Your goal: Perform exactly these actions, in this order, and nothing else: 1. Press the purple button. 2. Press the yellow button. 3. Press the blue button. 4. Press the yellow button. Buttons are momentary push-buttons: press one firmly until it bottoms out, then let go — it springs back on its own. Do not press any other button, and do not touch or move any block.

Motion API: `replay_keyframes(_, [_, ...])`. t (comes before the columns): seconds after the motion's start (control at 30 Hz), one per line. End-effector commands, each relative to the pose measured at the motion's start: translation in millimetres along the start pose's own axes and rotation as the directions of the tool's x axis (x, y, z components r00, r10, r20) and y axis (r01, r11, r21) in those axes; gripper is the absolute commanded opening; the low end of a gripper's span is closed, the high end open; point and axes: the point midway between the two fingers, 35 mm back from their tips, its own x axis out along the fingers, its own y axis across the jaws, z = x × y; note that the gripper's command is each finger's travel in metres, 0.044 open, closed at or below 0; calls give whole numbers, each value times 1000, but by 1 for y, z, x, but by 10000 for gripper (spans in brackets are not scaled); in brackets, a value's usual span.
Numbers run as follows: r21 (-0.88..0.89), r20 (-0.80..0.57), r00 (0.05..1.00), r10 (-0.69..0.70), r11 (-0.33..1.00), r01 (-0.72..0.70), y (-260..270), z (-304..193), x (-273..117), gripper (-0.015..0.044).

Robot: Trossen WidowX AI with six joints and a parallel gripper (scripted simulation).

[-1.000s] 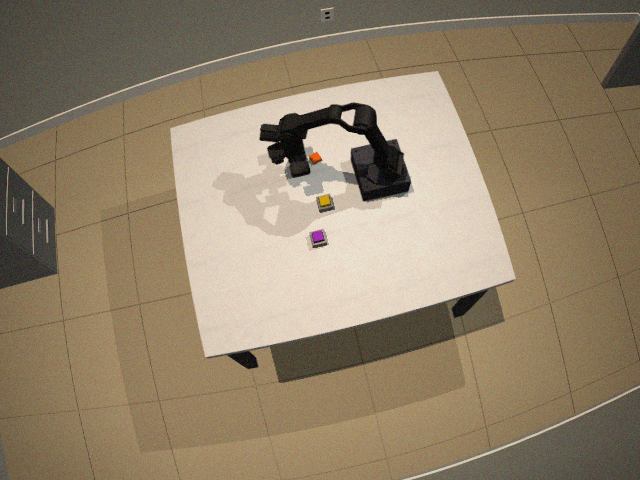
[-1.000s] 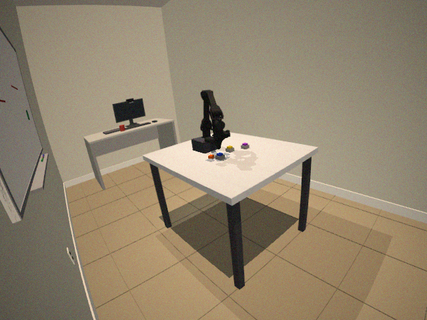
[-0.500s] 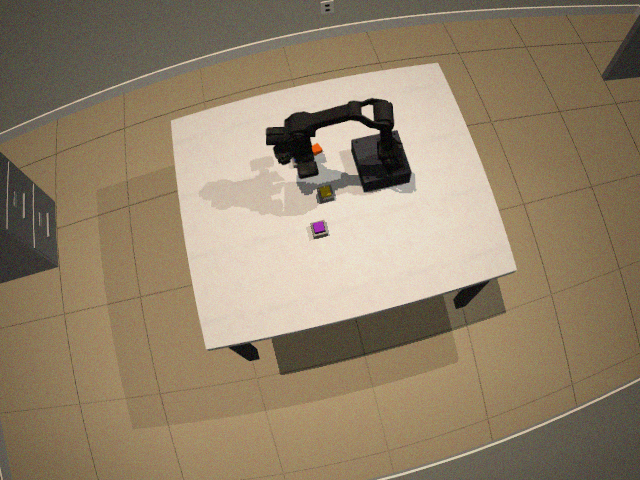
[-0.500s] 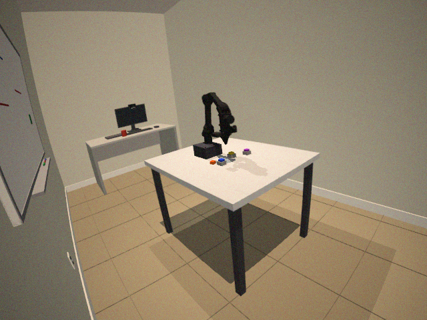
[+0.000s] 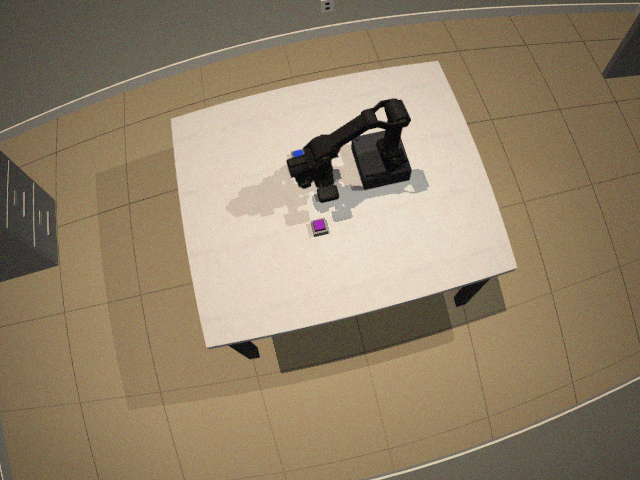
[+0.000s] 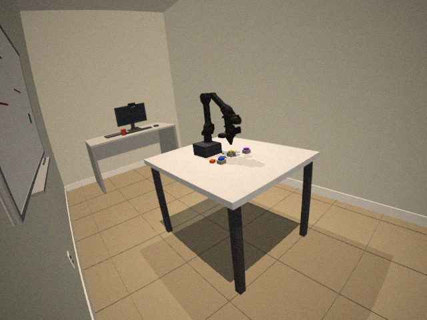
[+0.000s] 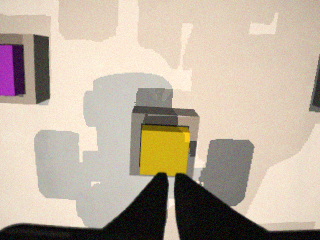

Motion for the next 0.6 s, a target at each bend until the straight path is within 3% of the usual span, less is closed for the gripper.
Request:
replay_keyframes(0.0, [4, -18, 1000, -5, 1000, 5, 0, -7, 24, 20])
replay_keyframes(0.57, [4, -19, 1000, -5, 1000, 5, 0, -7, 46, 20])
